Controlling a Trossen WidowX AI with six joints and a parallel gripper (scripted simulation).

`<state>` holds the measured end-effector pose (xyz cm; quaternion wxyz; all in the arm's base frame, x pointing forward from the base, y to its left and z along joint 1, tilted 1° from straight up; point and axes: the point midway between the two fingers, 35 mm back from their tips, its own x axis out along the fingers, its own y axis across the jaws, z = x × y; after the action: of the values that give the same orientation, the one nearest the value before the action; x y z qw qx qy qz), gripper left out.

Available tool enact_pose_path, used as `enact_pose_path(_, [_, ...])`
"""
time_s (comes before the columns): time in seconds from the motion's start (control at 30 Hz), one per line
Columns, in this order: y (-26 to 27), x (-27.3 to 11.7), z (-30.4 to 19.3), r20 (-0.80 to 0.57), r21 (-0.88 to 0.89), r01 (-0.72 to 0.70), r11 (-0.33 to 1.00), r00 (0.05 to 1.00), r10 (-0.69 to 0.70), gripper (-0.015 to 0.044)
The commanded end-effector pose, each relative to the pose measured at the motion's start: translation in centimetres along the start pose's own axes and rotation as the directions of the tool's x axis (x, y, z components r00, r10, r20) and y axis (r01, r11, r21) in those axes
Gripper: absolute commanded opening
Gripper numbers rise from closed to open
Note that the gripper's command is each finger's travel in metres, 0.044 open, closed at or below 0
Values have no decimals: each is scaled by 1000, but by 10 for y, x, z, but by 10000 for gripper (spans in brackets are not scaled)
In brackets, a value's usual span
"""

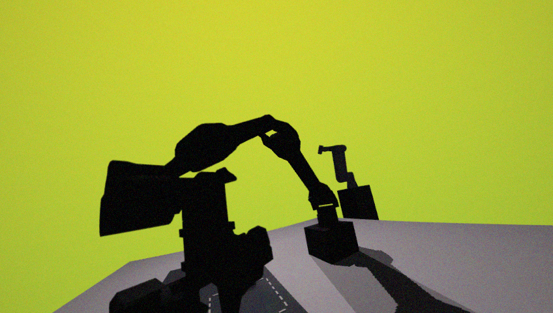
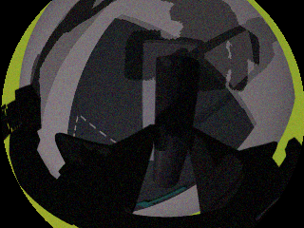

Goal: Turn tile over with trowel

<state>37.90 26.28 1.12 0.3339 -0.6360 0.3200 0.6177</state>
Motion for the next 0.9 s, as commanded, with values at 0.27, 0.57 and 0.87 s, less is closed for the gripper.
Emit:
enact_pose_path(0.27, [0,1,0,3,347,-2,938,1000,1,130])
enact_pose_path(0.57, [0,1,0,3,413,-2,911,1000,1,156])
enact_pose_path(0.87, [0,1,0,3,413,-2,911,1000,1,270])
